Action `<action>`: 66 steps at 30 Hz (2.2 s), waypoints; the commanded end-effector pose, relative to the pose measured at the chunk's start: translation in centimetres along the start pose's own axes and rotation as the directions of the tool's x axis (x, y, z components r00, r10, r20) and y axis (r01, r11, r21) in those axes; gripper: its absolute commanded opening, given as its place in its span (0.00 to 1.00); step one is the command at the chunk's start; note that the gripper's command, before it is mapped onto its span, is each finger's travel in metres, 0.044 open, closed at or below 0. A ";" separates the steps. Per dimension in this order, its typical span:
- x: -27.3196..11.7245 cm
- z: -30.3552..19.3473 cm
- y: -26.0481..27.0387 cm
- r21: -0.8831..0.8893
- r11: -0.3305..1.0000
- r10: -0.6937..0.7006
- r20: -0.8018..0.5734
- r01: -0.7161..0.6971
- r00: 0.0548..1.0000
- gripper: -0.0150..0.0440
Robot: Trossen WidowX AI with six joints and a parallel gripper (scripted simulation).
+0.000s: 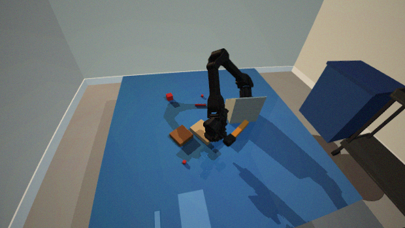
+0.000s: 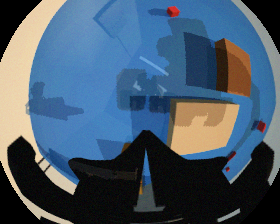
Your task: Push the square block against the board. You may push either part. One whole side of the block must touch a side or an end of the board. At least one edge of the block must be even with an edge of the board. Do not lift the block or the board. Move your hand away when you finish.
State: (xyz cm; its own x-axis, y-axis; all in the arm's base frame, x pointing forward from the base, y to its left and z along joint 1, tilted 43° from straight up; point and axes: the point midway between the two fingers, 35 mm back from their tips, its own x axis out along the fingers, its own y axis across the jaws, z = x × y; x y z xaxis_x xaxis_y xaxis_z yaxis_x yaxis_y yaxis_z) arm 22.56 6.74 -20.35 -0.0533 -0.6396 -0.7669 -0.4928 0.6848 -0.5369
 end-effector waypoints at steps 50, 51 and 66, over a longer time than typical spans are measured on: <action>-1.0 -0.8 -22.1 0.998 0.061 -0.059 -0.003 0.007 0.998 0.25; -1.0 -0.8 -22.1 0.998 0.061 -0.059 -0.003 0.007 0.998 0.25; 4.5 -0.9 -22.3 0.998 0.061 -0.061 -0.005 0.009 0.998 0.25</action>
State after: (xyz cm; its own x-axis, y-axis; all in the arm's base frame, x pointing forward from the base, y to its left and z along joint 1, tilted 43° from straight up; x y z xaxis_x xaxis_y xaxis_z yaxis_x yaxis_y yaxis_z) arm 32.59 -11.88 -11.31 -0.0304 -0.6794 -0.7332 0.8416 0.3783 -0.3854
